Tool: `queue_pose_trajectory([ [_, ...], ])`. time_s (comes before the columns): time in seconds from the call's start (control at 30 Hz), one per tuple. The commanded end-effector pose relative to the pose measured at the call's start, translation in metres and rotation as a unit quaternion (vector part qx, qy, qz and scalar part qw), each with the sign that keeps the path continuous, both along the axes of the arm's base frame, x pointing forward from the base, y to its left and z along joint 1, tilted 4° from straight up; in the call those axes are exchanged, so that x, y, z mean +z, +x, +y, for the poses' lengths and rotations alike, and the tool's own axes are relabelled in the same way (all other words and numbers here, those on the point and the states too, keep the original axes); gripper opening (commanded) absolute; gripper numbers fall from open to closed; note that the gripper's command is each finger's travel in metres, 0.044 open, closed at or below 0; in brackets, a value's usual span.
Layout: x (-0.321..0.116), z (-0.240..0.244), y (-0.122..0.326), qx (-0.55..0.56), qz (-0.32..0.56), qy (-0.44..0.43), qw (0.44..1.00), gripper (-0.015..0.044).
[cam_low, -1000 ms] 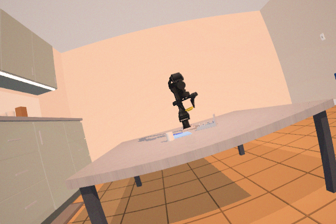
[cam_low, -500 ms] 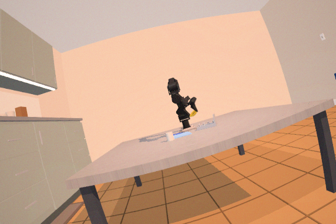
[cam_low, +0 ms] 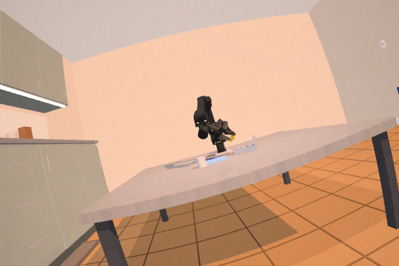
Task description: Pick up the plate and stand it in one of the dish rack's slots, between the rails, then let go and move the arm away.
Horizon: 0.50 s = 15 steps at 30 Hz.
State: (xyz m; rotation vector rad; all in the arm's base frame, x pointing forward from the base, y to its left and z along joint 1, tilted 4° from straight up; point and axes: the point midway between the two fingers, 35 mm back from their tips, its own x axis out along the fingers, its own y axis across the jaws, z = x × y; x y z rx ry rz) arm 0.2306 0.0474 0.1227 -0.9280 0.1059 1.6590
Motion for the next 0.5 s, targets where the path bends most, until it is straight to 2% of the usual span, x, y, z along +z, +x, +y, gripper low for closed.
queue_pose_trajectory([
  [0.0,-0.005,-0.001,0.001,-0.044,0.014,0.052,0.998,0.0000],
  [0.47,-0.010,-0.019,0.010,-0.206,0.030,0.216,0.954,0.0000],
])
